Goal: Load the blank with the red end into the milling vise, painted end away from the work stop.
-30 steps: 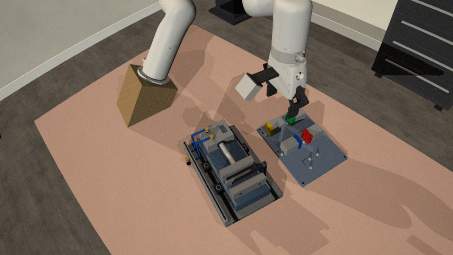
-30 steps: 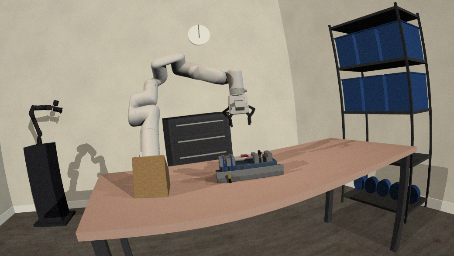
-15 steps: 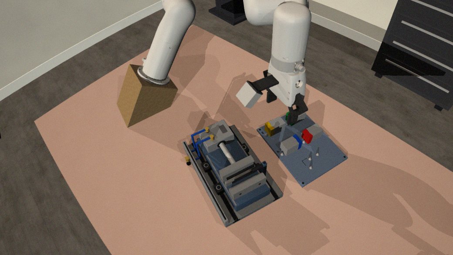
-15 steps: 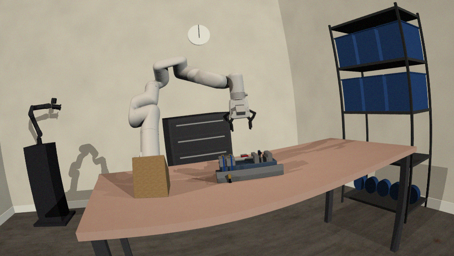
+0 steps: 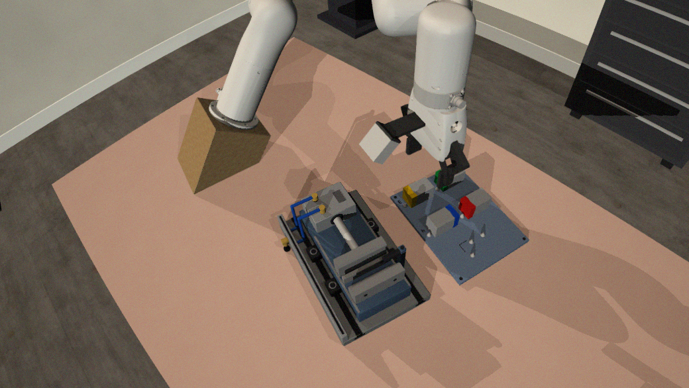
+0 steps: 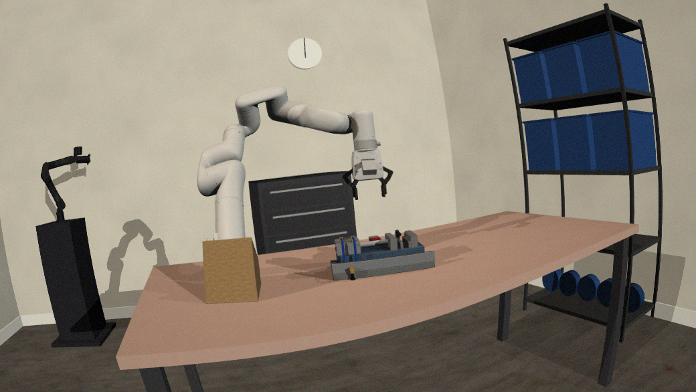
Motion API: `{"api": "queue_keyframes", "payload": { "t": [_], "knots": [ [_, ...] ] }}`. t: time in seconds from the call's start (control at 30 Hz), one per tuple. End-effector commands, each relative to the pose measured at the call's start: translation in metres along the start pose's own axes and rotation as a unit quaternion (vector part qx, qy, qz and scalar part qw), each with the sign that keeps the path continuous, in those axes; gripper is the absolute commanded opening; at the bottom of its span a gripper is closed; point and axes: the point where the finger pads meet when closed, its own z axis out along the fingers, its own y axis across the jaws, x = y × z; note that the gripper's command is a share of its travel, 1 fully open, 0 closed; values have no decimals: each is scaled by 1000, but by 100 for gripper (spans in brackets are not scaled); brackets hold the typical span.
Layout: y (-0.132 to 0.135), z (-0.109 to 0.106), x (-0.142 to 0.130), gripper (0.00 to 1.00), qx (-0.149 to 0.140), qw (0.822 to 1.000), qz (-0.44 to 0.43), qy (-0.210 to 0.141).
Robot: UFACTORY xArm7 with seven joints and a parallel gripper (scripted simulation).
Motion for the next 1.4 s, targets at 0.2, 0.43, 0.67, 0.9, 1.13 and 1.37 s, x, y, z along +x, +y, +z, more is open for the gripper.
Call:
{"api": "queue_keyframes", "payload": {
  "t": [0.2, 0.43, 0.67, 0.9, 1.13, 1.37],
  "knots": [
    [-1, -6, 1, 100, 2, 1000, 0, 0],
    [-1, -7, 1, 100, 2, 1000, 0, 0],
    [-1, -9, 1, 100, 2, 1000, 0, 0],
    [-1, -9, 1, 100, 2, 1000, 0, 0],
    [1, -10, -35, 100, 2, 1000, 0, 0],
    [3, -11, -59, 100, 2, 1000, 0, 0]
  ]
}}
